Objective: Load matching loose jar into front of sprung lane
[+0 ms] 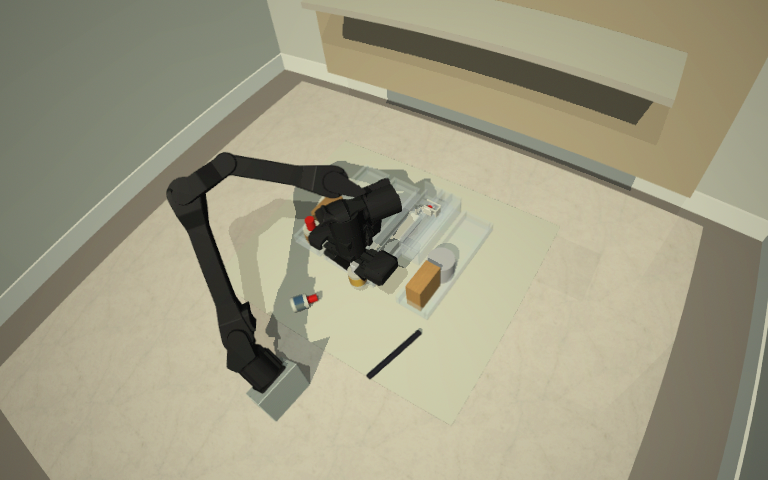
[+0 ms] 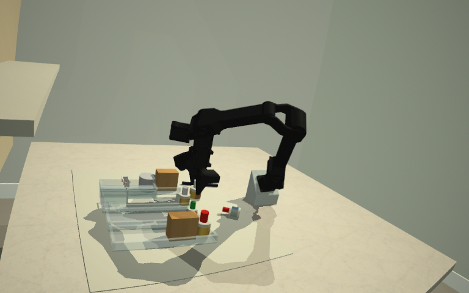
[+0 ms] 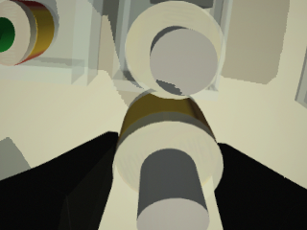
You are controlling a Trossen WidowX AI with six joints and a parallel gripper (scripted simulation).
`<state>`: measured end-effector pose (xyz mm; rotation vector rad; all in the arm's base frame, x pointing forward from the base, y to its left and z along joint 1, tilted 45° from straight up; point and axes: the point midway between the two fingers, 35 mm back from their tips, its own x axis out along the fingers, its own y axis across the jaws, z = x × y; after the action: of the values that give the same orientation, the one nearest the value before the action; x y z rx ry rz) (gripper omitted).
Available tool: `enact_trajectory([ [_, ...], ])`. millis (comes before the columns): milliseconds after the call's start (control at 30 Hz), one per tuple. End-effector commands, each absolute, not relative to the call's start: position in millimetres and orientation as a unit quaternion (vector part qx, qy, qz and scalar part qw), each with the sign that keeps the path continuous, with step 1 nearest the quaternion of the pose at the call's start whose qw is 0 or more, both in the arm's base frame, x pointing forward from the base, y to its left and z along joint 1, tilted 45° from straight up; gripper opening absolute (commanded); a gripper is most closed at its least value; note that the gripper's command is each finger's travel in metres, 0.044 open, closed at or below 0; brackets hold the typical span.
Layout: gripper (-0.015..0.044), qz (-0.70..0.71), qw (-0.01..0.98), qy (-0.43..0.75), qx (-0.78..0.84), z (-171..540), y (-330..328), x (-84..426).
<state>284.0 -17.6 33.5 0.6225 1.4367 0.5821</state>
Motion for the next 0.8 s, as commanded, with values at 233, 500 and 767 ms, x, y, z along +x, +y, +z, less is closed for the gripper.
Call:
enact_trajectory([
  [233, 0.0, 0.259, 0.674, 0.634, 0.277, 35.2, -18.2, 290.9],
  [500, 0.0, 0.259, 0.674, 0.634, 0.277, 35.4, -18.3, 293.8],
  [767, 0.0, 0.259, 0.674, 0.633, 0.277, 35.6, -18.4, 296.7],
])
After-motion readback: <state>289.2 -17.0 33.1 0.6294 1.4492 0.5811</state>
